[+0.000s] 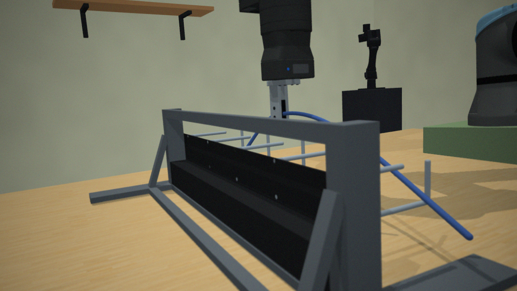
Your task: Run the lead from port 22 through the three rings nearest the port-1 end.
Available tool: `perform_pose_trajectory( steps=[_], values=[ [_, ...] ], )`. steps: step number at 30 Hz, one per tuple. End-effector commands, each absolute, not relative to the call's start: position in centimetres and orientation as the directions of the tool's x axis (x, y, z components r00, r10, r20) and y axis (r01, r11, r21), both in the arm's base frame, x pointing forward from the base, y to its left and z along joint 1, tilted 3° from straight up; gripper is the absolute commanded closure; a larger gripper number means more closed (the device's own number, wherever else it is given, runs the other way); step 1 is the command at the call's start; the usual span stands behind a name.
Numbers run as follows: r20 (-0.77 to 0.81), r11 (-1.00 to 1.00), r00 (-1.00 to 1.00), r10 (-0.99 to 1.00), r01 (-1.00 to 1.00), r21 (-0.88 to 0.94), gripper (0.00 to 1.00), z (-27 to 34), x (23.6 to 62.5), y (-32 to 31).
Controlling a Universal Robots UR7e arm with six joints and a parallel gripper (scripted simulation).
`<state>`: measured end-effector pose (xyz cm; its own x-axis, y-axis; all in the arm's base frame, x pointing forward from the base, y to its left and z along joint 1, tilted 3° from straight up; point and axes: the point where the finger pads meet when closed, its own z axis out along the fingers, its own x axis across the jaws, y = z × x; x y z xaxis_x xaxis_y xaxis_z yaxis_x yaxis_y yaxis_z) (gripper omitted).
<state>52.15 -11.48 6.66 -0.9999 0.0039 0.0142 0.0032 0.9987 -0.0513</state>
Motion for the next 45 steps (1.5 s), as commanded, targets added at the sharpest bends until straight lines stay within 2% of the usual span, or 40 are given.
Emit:
perform_pose_trajectory(
  steps=[1, 45],
  values=[
    [0.006, 0.994, -0.996, 0.092, 0.091, -0.052, 1.00, 6.66, 56.17, -10.82],
    [0.004, 0.991, -0.992, 0.123, 0.123, -0.053, 1.00, 6.61, 56.72, -10.53]
  ],
)
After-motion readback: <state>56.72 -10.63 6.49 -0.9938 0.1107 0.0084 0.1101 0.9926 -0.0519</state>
